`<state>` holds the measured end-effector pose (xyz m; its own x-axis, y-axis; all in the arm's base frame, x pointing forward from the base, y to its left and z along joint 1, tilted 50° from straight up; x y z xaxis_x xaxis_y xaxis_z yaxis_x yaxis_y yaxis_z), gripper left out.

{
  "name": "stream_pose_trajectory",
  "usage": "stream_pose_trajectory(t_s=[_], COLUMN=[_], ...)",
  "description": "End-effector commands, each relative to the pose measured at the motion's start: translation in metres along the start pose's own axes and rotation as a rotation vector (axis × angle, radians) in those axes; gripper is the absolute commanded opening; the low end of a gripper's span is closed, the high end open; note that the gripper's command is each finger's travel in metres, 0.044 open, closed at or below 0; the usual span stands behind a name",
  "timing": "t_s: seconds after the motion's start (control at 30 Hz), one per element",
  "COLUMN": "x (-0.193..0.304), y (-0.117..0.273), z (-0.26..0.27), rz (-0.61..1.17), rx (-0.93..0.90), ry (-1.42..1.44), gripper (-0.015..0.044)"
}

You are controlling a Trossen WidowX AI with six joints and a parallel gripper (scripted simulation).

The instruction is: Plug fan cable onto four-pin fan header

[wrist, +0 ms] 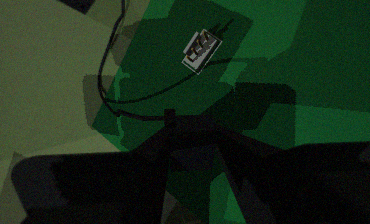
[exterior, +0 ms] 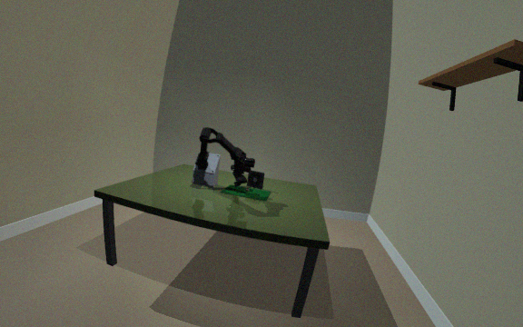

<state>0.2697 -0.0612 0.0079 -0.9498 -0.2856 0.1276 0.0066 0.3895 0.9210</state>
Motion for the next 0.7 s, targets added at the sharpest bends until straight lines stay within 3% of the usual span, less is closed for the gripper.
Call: stream_pose_trajectory(t_s=[0.0,0.67], x=[0.002,0.007], y=[-0.004,-0.015], z=[0.001,-0.002], rz=[-0.041,-0.238], rx=[-0.041,-0.153], ry=[0.006,0.017], gripper=[0.0,0.0])
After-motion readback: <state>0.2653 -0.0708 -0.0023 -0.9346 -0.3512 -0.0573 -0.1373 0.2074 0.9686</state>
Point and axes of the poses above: the point midway between the two fingers, 35 mm back from their tips, its own y axis back along the fingers, its own z axis across the jaws, x = y × z, the point moved 3 cm from there along y, back along the fingers, and after that the axes turned 7 degrees about -y, right-handed, at the moved point
